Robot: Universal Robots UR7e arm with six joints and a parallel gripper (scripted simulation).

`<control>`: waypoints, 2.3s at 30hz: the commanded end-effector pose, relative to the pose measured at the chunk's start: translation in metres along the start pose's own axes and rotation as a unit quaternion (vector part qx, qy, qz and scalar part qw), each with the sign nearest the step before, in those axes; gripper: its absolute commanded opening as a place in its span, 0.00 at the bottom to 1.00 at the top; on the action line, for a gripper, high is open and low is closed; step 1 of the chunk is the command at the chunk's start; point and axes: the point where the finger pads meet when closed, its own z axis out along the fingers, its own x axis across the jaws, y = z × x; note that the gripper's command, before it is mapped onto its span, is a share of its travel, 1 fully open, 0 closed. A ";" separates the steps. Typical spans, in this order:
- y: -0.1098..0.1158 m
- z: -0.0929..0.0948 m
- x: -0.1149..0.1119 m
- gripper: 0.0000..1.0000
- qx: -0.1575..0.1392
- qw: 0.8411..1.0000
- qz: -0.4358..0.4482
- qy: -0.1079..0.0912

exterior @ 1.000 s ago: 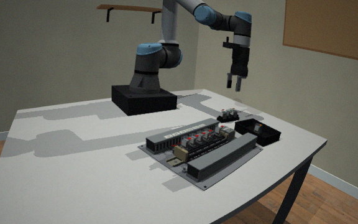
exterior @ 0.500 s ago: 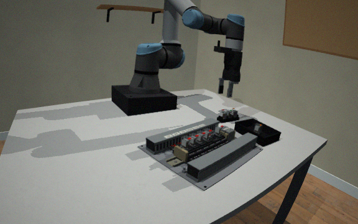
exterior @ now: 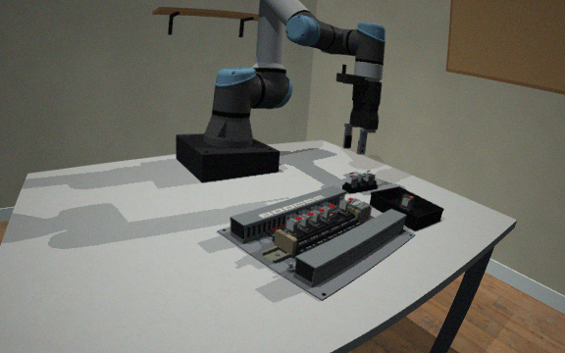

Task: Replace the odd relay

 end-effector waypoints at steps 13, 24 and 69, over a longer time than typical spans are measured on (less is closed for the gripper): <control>0.007 -0.003 0.000 1.00 0.000 1.000 0.000 -0.001; 0.010 -0.005 0.000 1.00 0.000 1.000 0.000 -0.001; 0.014 -0.007 0.001 1.00 0.001 0.970 -0.244 -0.001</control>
